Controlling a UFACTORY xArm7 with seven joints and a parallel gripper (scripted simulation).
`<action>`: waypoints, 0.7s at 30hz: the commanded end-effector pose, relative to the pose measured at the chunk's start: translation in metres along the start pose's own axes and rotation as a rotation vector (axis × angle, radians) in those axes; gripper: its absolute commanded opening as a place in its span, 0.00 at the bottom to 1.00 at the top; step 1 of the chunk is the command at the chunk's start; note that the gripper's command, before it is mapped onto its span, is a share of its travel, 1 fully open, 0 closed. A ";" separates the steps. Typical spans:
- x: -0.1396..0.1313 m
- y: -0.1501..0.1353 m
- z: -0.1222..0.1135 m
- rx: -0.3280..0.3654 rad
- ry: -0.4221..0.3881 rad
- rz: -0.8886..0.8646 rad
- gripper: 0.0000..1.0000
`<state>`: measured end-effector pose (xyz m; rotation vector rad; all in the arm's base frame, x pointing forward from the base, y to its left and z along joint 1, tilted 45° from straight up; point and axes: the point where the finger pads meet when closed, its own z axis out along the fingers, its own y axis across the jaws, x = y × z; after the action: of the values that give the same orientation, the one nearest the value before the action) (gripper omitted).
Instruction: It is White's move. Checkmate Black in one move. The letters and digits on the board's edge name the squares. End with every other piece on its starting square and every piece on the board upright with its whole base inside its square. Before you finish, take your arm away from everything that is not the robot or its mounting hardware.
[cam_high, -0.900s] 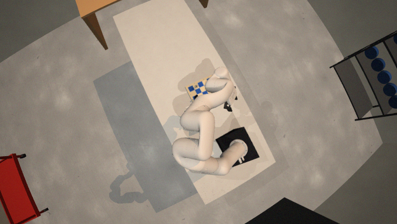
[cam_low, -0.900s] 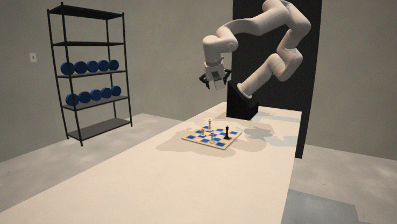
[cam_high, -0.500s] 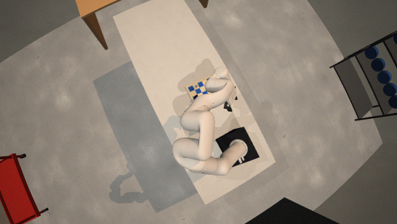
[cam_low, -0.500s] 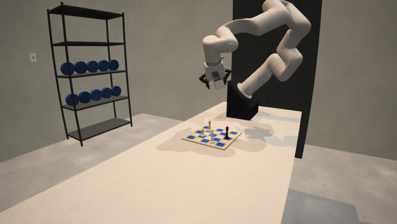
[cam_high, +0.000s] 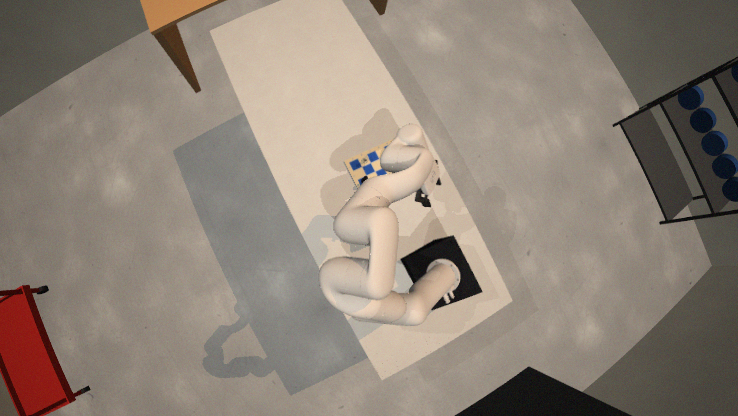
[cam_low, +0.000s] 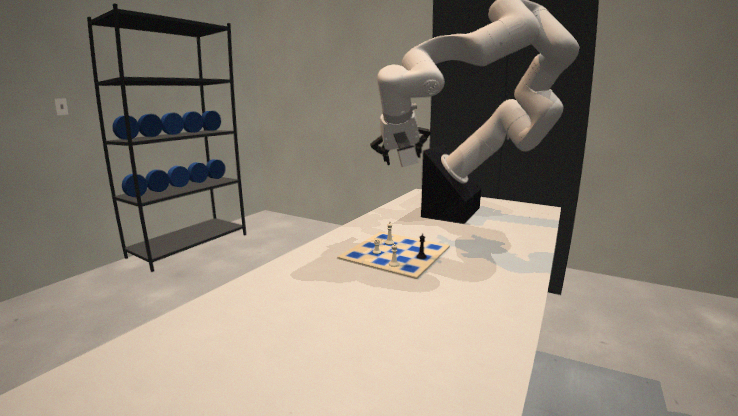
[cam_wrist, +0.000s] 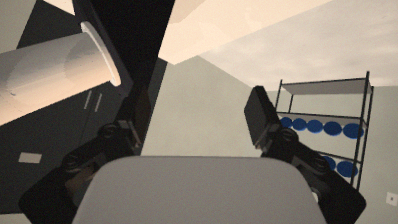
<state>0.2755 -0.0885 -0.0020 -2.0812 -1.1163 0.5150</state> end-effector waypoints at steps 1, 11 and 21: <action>0.003 -0.001 -0.009 -0.027 -0.005 0.031 1.00; 0.022 -0.010 -0.042 -0.141 -0.024 0.169 1.00; 0.048 -0.028 -0.084 -0.295 -0.009 0.348 1.00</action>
<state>0.3274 -0.0740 0.0573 -2.4481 -0.9410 0.5496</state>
